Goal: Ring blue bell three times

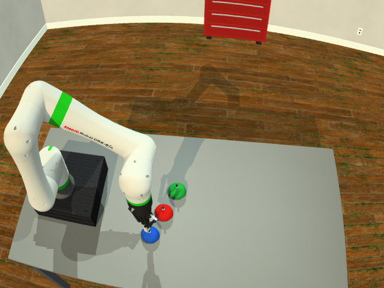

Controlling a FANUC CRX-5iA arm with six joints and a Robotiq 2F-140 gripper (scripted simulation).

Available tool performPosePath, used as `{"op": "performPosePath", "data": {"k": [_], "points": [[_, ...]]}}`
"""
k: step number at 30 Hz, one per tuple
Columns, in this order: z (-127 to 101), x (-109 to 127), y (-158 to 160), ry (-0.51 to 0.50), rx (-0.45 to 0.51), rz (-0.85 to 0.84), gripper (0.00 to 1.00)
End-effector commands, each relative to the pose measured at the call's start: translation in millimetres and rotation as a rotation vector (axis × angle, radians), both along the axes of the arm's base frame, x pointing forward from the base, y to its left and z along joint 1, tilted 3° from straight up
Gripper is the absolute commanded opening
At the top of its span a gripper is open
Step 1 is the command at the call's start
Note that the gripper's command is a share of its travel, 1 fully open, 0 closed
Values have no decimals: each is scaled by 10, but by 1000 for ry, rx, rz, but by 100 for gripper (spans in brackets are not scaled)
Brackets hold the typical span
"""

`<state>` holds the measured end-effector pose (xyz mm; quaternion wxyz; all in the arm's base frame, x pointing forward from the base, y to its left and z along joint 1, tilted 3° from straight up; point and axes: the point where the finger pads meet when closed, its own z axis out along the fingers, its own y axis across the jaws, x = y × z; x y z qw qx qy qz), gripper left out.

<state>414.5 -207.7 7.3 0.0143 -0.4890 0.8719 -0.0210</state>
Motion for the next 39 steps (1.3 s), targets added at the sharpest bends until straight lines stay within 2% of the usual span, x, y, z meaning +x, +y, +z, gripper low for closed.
{"op": "performPosePath", "data": {"k": [1, 39], "points": [[-2, 0, 0, 0, 0, 0, 0], [34, -2, 1, 0, 0, 0, 0]]}}
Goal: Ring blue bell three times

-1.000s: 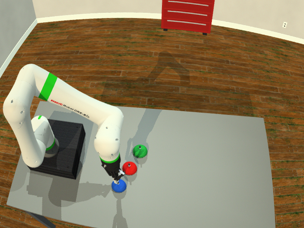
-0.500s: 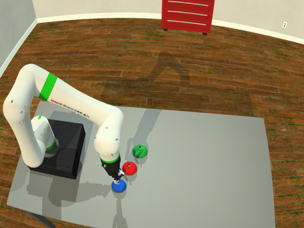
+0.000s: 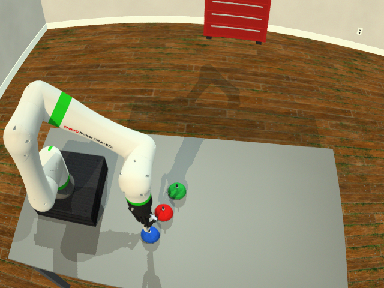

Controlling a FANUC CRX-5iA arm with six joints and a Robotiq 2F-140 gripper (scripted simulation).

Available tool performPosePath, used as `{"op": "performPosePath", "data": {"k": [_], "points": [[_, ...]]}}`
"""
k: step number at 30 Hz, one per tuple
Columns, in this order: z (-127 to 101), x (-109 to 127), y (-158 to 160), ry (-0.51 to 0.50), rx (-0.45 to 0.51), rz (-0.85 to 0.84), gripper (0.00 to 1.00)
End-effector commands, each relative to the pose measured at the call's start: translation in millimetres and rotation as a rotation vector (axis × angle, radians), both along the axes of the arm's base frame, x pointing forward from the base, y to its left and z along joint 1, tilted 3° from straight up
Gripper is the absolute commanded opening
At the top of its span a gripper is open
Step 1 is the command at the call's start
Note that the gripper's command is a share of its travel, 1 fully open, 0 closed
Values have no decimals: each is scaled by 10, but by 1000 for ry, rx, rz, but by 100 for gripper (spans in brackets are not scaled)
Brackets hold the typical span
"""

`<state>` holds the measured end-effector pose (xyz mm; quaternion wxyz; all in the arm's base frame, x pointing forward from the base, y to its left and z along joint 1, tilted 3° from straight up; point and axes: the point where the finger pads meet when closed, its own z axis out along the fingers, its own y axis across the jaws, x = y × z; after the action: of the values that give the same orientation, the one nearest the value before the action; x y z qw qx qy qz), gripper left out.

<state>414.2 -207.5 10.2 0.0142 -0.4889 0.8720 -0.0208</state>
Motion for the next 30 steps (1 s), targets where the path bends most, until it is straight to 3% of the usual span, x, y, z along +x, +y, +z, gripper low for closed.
{"op": "performPosePath", "data": {"k": [1, 30], "points": [[5, 1, -1, 0, 0, 0, 0], [51, -1, 0, 0, 0, 0, 0]]}}
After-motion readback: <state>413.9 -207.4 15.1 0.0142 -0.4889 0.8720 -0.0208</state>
